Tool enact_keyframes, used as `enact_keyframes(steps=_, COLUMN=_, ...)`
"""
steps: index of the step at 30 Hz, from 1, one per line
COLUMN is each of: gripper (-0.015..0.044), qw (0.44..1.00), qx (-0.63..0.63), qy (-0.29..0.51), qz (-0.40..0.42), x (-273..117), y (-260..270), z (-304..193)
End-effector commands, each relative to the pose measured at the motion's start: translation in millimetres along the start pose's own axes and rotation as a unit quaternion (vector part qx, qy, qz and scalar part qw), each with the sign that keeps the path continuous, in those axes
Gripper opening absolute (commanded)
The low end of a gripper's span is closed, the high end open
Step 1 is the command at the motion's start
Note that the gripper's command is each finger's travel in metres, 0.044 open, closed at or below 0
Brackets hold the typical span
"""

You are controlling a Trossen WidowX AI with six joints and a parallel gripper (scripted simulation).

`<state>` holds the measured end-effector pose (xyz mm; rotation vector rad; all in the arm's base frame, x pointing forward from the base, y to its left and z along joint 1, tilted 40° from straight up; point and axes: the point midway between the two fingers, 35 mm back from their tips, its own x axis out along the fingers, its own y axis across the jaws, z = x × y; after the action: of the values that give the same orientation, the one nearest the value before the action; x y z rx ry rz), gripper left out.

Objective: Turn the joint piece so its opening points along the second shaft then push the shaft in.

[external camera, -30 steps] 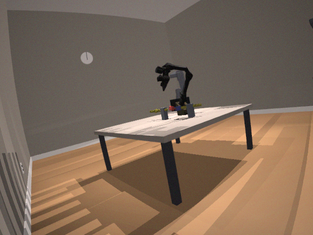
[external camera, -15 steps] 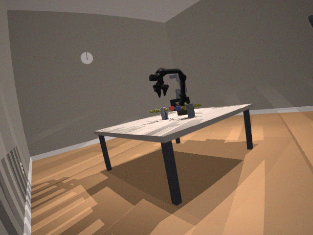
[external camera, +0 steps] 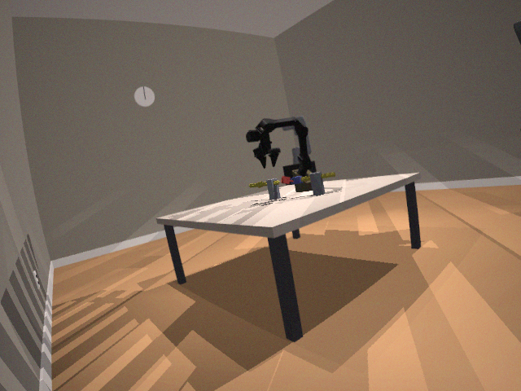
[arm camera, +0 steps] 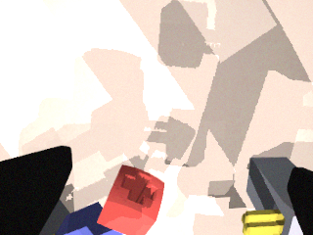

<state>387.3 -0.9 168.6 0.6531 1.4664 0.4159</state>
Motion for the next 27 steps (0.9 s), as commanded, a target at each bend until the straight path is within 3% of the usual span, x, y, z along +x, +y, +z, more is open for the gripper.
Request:
enact_keyframes(steps=1, gripper=0.044, qw=1.0, qx=0.023, qy=-0.01, qz=-0.008, x=3, y=2, z=-2)
enact_keyframes(steps=21, gripper=0.044, qw=0.982, qx=0.17, qy=-0.083, qz=-0.015, x=17, y=4, z=-6)
enact_keyframes(steps=27, gripper=0.044, qw=0.983, qx=0.163, qy=-0.082, qz=-0.018, x=42, y=4, z=-6)
